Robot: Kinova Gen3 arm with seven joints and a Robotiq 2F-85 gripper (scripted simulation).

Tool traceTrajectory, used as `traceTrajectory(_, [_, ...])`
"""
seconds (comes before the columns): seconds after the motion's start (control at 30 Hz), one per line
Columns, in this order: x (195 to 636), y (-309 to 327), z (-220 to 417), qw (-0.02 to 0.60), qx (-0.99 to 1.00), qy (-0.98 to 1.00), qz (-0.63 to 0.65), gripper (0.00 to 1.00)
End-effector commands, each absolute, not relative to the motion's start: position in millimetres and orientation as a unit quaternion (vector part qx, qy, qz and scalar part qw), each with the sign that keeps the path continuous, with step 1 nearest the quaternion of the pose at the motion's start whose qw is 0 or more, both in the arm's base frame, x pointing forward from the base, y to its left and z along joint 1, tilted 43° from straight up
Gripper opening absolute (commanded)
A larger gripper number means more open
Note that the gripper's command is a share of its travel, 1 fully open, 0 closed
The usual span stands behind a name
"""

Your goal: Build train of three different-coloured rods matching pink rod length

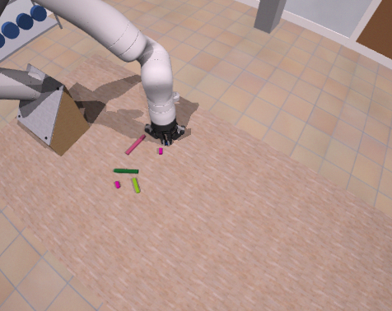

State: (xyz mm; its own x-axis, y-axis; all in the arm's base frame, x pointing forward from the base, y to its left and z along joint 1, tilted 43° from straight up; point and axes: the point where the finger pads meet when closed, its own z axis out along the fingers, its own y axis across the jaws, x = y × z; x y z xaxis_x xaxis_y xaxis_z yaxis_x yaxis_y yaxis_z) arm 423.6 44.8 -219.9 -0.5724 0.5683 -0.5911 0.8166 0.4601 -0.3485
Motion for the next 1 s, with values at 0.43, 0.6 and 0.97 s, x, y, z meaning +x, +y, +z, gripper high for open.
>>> traceTrajectory(0.43, [423.5, 55.9, -204.8, 0.202, 0.425, 0.826, -0.309, 0.05])
traceTrajectory(0.6, [420.6, 80.5, -178.5, 0.201, 0.426, 0.827, -0.308, 0.05])
traceTrajectory(0.97, [417.8, 111.7, -147.8, 0.202, 0.424, 0.827, -0.308, 0.05])
